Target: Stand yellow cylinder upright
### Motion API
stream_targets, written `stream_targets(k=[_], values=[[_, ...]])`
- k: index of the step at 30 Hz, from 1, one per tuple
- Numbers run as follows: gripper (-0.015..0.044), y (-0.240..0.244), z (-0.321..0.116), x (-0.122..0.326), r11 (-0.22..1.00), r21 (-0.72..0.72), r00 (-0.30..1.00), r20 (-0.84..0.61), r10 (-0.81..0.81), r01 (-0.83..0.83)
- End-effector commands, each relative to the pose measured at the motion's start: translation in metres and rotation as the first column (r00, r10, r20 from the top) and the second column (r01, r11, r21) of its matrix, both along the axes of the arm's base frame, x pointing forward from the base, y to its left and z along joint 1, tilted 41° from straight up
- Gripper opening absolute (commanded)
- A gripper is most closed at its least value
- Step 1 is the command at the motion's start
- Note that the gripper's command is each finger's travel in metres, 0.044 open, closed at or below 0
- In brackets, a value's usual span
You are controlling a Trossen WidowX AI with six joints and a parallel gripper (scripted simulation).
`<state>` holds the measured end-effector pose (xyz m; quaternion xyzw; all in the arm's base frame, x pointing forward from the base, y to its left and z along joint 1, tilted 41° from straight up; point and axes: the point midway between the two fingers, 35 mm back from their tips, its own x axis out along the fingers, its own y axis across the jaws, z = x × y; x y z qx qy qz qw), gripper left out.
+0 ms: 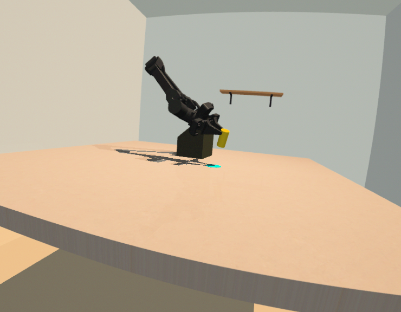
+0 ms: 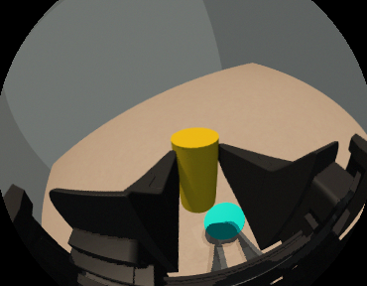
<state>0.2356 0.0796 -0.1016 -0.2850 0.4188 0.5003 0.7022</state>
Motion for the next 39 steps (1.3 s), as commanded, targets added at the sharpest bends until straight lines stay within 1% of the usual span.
stream_targets(k=[1, 39], values=[[0.0105, 0.000, 0.003, 0.000, 1.000, 0.021, 1.000, 0.025, 0.009, -0.009], [0.0105, -0.006, 0.031, -0.003, 0.982, 0.167, 0.959, 0.281, 0.038, -0.088]])
